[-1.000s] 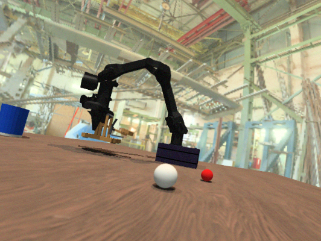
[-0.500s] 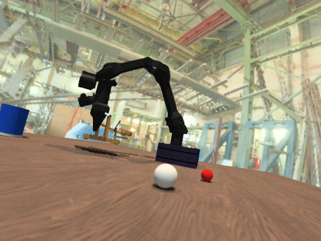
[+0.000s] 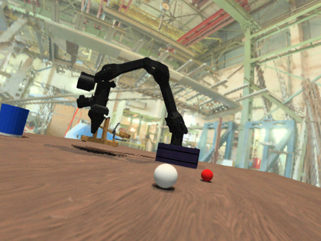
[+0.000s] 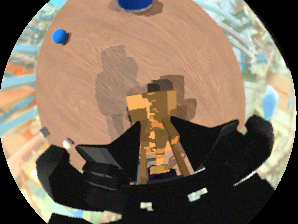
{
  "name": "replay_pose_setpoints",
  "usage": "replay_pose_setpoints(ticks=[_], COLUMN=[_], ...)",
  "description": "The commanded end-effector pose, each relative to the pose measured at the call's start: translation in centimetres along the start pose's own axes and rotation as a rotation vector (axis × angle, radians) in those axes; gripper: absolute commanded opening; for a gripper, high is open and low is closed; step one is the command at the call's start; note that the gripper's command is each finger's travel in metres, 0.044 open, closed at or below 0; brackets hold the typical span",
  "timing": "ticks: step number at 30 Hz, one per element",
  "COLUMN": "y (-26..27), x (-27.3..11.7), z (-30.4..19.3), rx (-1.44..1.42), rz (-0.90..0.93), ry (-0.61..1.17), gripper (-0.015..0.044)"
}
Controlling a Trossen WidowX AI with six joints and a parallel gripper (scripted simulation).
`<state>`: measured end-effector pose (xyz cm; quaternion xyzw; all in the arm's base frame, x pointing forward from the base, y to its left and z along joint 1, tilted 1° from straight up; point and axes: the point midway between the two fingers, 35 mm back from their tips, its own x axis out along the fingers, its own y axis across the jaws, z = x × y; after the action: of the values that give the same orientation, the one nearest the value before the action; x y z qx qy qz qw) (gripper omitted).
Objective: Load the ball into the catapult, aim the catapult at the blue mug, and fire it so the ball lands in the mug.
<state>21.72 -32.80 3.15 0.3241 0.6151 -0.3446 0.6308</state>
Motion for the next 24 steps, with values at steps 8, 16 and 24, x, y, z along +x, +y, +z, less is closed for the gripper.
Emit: replay_pose_setpoints(ticks=[8, 16, 24], y=[0.1, 0.2, 0.1], x=[1.7, 3.0, 3.1], z=[0.0, 0.0, 0.0], rx=[-0.005, -0.005, -0.002], rz=[0.003, 0.003, 0.000], ry=[-0.001, -0.001, 0.002], gripper=[0.0000, 0.0000, 0.0000])
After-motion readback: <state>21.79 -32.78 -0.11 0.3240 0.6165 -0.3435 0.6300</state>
